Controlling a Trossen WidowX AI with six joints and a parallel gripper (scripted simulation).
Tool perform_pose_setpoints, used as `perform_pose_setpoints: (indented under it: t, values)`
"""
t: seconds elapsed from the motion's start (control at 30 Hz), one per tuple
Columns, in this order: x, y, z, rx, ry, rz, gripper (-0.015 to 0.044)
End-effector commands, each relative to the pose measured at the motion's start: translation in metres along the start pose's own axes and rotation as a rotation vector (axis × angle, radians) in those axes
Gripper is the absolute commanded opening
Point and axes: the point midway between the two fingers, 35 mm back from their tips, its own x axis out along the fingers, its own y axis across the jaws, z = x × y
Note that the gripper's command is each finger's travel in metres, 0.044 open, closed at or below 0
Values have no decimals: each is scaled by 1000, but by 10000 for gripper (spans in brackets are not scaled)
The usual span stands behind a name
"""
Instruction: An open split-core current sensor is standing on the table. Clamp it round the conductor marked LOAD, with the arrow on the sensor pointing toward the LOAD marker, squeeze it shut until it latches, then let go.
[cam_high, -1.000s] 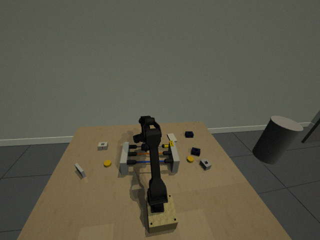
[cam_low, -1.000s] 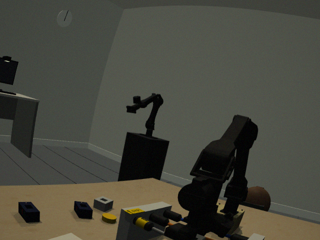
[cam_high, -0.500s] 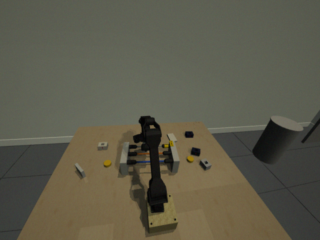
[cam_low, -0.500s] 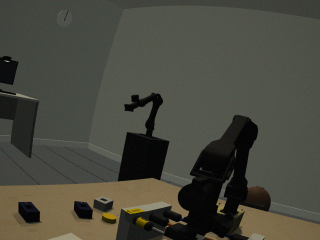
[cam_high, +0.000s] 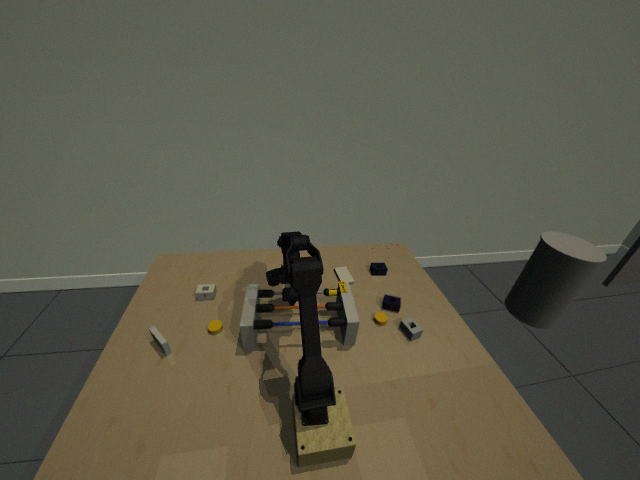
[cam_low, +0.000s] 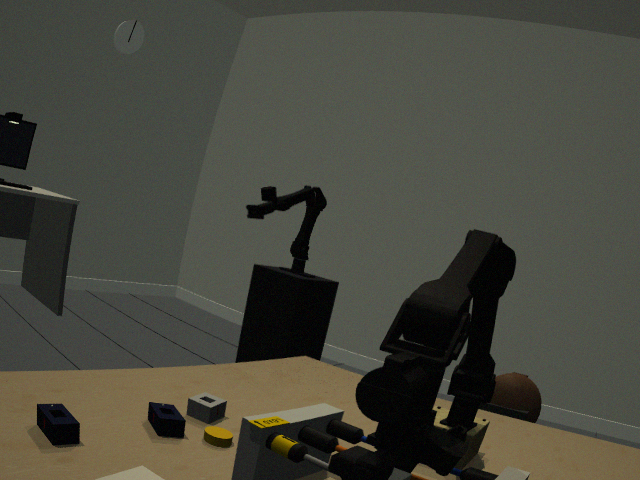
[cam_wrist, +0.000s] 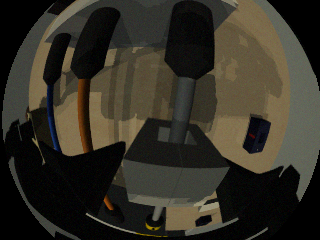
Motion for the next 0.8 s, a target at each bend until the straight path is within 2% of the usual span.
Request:
perform_pose_setpoints:
  t: [0.0,0.17,0.23,0.4,0.47,0.67,0.77]
  values:
    - [0,0,0,0,0,-1,440]
    - [0,0,0,0,0,-1,440]
    - [-10,-2,0,0,0,-3,440]
    - [-85,-2,0,0,-1,-14,440]
    - [-104,1,-1,0,-1,-17,440]
    - [-107,2,-1,0,-1,-17,440]
    - [-107,7,-18,80,-73,-22,440]
